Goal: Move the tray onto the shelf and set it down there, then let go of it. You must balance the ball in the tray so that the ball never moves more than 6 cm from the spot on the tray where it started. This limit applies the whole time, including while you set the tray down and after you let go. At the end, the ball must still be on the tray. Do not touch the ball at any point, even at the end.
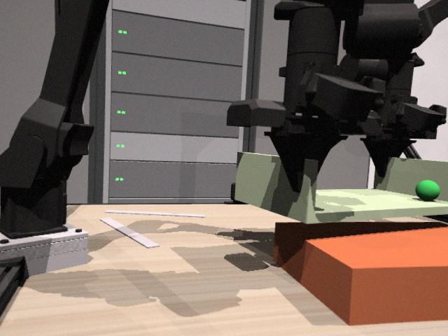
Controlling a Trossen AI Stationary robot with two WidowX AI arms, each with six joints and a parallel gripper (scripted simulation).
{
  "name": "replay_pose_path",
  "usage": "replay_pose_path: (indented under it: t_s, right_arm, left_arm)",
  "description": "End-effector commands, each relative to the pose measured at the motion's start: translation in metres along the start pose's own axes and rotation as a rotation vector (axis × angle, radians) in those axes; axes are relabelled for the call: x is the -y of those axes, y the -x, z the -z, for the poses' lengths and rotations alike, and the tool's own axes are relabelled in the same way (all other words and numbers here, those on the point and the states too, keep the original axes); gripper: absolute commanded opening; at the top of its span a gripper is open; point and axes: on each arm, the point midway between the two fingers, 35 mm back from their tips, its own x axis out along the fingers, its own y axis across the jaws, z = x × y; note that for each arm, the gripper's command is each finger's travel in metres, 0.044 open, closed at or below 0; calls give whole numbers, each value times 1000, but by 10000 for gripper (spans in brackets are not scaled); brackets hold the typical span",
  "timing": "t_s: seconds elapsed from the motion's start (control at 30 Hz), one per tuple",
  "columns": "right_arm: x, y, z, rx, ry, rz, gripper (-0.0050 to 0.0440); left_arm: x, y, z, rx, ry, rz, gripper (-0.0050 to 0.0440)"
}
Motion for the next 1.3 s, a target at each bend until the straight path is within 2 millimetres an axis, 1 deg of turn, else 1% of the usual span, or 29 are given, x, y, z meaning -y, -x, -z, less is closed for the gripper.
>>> replay_pose_path:
  t_s: [0.0, 0.2, 0.47, 0.57, 0.77, 1.13, 1.27]
  right_arm:
    - [0, -1, -3, -28, 3, -7, 20]
    - [0, 4, -4, 26, 3, 1, 20]
    - [0, 2, -6, 4, 3, -4, 20]
    - [0, -1, -9, -28, 3, -7, 20]
    - [0, 4, -10, 28, 3, 3, 20]
    - [1, -1, -15, -29, 3, -8, 20]
    - [1, 2, -16, 9, 3, -2, 20]
  left_arm:
    - [0, 3, -3, -29, 2, -6, 20]
    - [0, -2, -4, 25, 2, 2, 20]
    - [0, 0, -7, 3, 2, -3, 20]
    - [1, 3, -9, -29, 2, -7, 20]
    - [1, -2, -11, 27, 2, 3, 20]
    - [2, 3, -15, -30, 2, -7, 20]
    - [2, 0, -16, 8, 2, -1, 20]
